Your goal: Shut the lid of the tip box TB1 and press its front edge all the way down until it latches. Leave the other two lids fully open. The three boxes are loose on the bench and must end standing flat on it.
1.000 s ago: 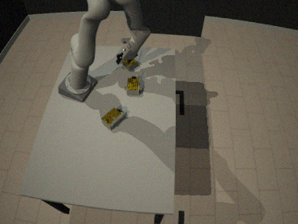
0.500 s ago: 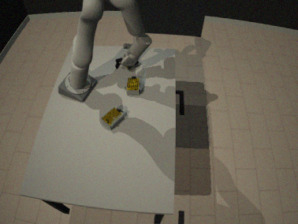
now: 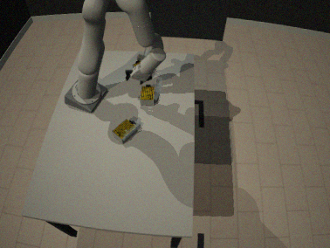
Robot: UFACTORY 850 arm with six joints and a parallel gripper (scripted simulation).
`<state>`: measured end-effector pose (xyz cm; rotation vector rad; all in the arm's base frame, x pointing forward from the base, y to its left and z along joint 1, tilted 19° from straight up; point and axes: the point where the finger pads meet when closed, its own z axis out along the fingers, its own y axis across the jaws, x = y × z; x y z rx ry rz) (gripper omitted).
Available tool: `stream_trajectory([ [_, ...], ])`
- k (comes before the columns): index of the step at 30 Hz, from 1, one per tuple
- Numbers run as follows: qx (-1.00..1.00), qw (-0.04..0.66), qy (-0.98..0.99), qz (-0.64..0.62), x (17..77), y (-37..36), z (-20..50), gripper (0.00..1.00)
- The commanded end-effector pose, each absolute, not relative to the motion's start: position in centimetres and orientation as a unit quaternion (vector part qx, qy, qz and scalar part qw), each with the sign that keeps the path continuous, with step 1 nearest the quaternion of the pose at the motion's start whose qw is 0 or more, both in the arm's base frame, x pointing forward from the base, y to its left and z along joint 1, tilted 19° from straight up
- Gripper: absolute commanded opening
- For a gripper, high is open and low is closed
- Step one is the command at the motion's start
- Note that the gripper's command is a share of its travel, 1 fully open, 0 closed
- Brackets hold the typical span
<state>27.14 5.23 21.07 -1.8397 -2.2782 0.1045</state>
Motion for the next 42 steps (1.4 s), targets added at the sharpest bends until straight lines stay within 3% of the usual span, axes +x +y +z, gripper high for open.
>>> stream_trajectory([
  [1,-0.664,0.117,-0.739,0.015,27.0,3.3,21.4,1.0],
  [42,-0.867,0.123,-0.467,-0.126,22.9,-9.4,23.0,1.0],
])
